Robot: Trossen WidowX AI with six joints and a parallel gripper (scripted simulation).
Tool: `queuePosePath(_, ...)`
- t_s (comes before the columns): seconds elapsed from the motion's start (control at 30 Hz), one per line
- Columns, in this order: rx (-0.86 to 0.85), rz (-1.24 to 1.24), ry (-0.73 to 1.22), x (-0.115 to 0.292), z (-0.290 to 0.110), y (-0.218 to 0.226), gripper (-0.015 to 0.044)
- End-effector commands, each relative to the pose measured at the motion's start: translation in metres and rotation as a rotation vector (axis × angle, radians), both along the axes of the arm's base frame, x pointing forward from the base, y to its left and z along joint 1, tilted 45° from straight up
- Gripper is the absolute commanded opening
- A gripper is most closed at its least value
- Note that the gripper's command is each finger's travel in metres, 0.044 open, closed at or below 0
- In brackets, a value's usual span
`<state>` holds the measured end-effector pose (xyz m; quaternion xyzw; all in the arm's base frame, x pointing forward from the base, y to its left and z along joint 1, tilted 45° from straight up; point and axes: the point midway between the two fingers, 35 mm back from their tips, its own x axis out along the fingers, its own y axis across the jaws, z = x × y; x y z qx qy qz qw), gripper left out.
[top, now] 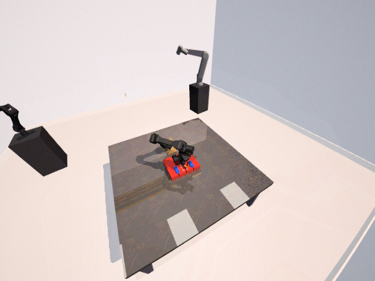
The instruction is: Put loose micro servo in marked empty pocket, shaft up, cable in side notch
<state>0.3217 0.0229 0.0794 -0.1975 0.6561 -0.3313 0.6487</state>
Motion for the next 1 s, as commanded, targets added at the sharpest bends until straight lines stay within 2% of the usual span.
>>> queuePosePath(0.0,0.000,0.008,-0.006,0.014,0.003,-0.001,0.0000)
queuePosePath(0.2,0.000,0.008,-0.007,0.029,0.004,-0.004,0.0000)
queuePosePath(0.97,-0.001,0.008,-0.007,0.028,-0.010,-0.018,0.0000)
